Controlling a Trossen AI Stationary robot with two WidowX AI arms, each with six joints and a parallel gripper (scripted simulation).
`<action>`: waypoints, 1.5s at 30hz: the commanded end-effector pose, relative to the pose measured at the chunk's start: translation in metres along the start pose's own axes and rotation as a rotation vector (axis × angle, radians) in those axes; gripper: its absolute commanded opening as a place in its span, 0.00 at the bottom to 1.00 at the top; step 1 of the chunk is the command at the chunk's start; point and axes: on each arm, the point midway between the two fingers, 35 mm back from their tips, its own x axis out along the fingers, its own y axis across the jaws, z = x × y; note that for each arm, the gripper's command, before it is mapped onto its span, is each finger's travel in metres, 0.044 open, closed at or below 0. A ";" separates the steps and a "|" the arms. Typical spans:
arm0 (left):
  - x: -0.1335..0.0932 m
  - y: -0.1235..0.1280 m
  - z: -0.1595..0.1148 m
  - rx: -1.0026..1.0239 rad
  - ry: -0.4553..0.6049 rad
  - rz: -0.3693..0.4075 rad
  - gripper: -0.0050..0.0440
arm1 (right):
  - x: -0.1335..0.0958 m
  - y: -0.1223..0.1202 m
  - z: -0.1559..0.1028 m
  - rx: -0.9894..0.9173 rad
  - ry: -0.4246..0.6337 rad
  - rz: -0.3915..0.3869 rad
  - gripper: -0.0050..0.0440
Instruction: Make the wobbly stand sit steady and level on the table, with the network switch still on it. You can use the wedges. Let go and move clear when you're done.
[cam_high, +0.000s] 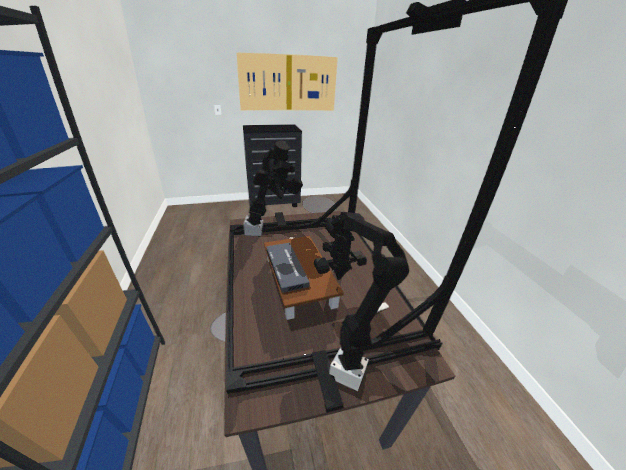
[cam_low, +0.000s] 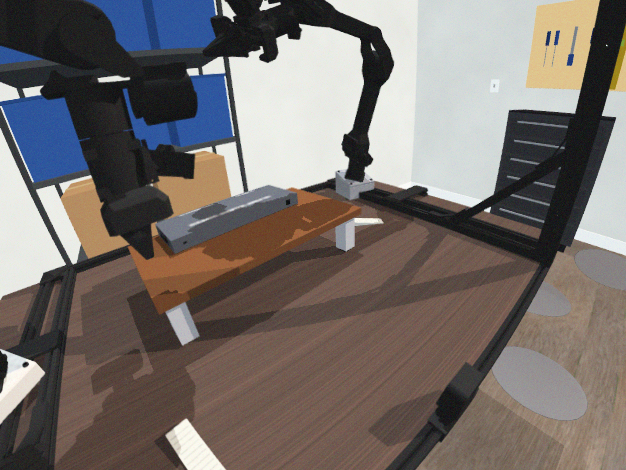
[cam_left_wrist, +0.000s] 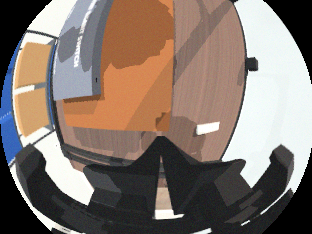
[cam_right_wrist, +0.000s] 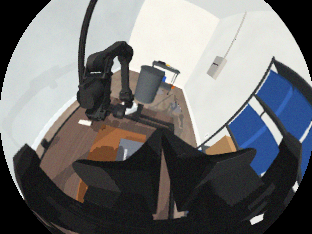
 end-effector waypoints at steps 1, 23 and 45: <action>0.000 0.000 0.000 0.000 0.000 0.000 0.10 | -0.019 -0.004 0.045 -0.019 -0.155 -0.034 0.10; 0.000 0.000 0.000 0.000 0.000 0.000 0.10 | -0.156 -0.006 0.204 -0.088 -0.842 -0.161 0.10; 0.000 0.000 0.000 0.000 0.000 0.000 0.10 | -0.301 0.008 0.266 -0.114 -1.340 -0.224 0.10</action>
